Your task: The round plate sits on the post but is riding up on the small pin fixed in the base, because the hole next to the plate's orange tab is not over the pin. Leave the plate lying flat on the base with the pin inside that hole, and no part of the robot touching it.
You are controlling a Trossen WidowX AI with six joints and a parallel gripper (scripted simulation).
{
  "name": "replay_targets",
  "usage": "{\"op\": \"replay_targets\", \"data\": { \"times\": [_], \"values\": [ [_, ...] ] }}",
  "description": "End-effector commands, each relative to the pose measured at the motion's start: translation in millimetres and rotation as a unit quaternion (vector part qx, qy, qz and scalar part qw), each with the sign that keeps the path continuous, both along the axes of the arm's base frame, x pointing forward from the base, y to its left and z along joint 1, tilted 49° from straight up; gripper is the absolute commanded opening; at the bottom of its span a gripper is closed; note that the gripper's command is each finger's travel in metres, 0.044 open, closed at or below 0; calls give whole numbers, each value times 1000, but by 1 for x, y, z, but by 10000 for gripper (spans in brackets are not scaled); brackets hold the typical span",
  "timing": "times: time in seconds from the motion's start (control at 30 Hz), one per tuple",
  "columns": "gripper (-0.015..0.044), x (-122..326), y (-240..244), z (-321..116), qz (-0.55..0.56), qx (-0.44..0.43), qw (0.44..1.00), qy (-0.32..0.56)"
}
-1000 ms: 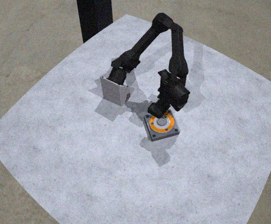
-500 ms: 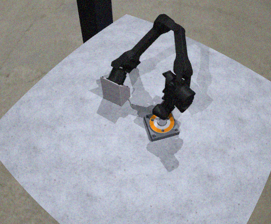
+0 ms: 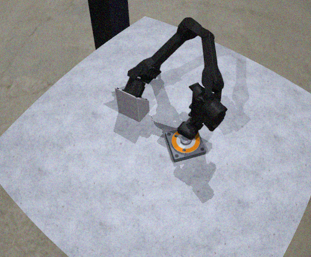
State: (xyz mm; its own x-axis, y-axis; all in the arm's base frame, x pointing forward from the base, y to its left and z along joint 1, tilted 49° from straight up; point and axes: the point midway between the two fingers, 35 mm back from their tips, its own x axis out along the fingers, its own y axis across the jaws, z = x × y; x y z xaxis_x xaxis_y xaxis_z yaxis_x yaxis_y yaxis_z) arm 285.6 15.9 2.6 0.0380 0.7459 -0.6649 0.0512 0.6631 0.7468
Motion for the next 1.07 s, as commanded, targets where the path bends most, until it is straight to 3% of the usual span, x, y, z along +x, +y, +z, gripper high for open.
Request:
{"op": "replay_targets", "data": {
  "times": [0.0,0.43,1.03],
  "values": [
    [0,2,1,-1,-1,3,1000,4],
    [0,2,-33,29,-1,2,1000,5],
    [0,3,-27,23,-4,4,1000,5]
  ]
}}
